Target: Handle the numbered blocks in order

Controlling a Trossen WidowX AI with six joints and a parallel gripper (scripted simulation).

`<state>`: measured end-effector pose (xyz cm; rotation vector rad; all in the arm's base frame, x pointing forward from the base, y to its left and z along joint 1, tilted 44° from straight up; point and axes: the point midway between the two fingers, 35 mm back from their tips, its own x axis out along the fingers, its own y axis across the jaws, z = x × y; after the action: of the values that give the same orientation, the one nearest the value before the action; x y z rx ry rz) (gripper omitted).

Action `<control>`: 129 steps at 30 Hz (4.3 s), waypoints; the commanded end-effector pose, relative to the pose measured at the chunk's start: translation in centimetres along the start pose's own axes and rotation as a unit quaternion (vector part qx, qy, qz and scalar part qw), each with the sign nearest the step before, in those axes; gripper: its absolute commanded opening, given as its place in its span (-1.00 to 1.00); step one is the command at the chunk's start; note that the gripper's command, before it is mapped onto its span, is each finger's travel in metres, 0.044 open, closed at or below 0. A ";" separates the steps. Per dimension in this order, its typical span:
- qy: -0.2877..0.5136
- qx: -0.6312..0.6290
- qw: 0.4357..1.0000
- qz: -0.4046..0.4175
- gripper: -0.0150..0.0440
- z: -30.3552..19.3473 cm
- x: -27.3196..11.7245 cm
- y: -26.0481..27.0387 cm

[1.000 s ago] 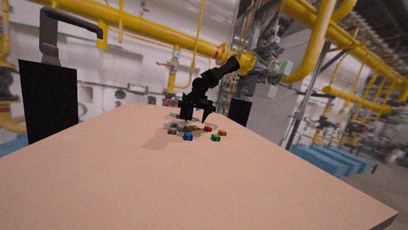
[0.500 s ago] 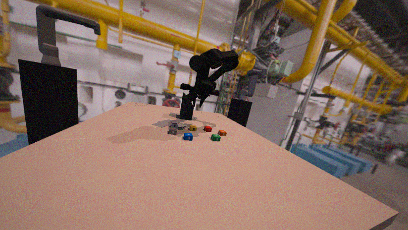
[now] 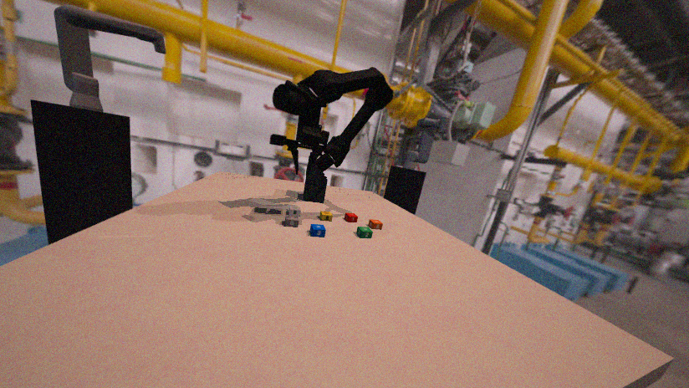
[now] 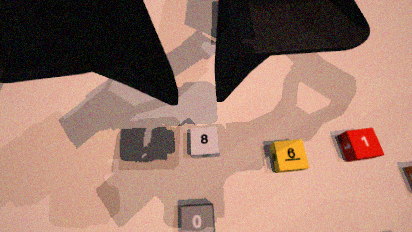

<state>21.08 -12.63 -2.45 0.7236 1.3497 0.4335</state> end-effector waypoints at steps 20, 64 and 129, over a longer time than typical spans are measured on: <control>-0.003 -0.012 1.000 -0.004 0.86 0.2 9.2 -0.6; -0.003 -0.012 1.000 -0.003 -0.08 0.2 11.6 -0.6; -0.003 -0.012 1.000 -0.003 0.81 0.2 11.6 -0.6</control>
<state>23.36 -5.37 -11.24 0.6947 1.3410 0.4445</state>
